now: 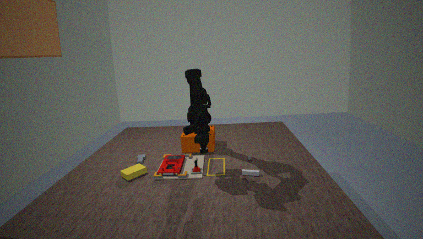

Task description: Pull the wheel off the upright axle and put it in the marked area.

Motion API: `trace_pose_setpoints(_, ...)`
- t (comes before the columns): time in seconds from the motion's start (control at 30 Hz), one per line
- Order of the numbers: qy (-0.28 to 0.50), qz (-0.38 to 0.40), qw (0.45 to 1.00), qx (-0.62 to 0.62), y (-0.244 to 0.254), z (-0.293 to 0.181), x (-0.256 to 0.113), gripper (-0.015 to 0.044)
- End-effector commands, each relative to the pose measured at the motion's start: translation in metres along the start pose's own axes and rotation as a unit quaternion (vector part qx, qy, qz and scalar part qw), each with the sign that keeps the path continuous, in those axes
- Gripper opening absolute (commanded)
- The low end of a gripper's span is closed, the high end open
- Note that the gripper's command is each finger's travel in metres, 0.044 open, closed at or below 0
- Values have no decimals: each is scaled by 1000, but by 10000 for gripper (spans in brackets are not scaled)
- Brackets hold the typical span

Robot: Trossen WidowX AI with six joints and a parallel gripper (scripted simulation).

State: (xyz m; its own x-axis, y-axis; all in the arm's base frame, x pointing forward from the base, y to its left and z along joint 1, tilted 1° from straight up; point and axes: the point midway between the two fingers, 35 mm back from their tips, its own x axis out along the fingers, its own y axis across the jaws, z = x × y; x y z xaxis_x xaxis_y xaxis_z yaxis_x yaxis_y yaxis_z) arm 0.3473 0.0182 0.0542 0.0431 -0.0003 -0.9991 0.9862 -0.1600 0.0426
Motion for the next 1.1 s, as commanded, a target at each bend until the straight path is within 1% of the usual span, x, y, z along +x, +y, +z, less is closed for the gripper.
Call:
trace_pose_setpoints(0.0, -1, 2, 1000, 3, -9, -15, -2, 0)
trace_pose_setpoints(0.3, 1, 2, 1000, 9, -33, -52, -5, 0)
trace_pose_setpoints(0.43, 1, 3, 1000, 9, -35, -55, -3, 0)
trace_pose_setpoints(0.77, 1, 2, 1000, 9, -34, -56, 25, 0)
trace_pose_setpoints(1.07, 1, 2, 1000, 9, -33, -56, 79, 0)
